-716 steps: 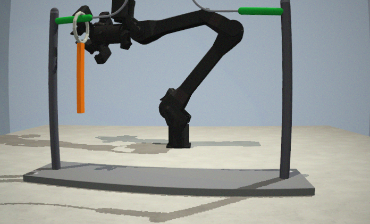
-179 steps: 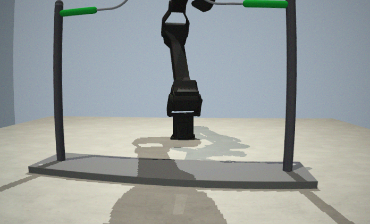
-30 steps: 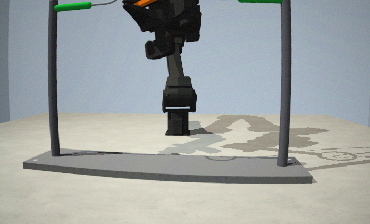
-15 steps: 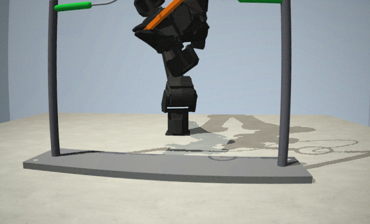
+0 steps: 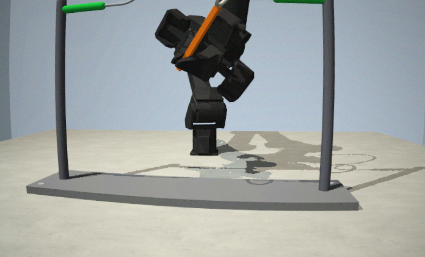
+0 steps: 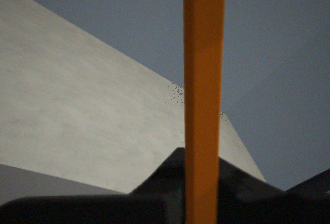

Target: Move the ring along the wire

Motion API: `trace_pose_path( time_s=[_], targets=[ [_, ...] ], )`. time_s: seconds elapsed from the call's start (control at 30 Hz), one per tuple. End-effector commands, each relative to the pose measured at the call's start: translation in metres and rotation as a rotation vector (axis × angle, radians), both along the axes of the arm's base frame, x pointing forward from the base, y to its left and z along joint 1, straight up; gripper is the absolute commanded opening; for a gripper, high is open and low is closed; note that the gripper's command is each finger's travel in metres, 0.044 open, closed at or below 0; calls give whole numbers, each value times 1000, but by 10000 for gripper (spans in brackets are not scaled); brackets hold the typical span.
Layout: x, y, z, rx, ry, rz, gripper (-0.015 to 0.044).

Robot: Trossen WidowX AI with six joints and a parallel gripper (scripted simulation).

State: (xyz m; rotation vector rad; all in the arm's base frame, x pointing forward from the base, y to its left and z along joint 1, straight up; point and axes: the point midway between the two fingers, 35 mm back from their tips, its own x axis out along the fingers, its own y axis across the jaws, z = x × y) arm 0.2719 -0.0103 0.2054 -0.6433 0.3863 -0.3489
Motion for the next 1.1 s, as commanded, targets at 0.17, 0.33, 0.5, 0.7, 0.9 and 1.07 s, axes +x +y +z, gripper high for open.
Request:
trace_pose_path(
  time_s=[0.17, 0.33, 0.5, 0.7, 0.9, 1.07],
  targets=[
    [3, 26, -18, 191, -7, 9, -150],
    [5, 42, -25, 303, -16, 11, -150],
    [6, 58, -30, 403, -24, 13, -150],
    [7, 74, -32, 502, -32, 14, -150],
    [8, 88, -33, 573, -38, 16, -150],
    [9, 99, -34, 617, -41, 17, -150]
  ],
)
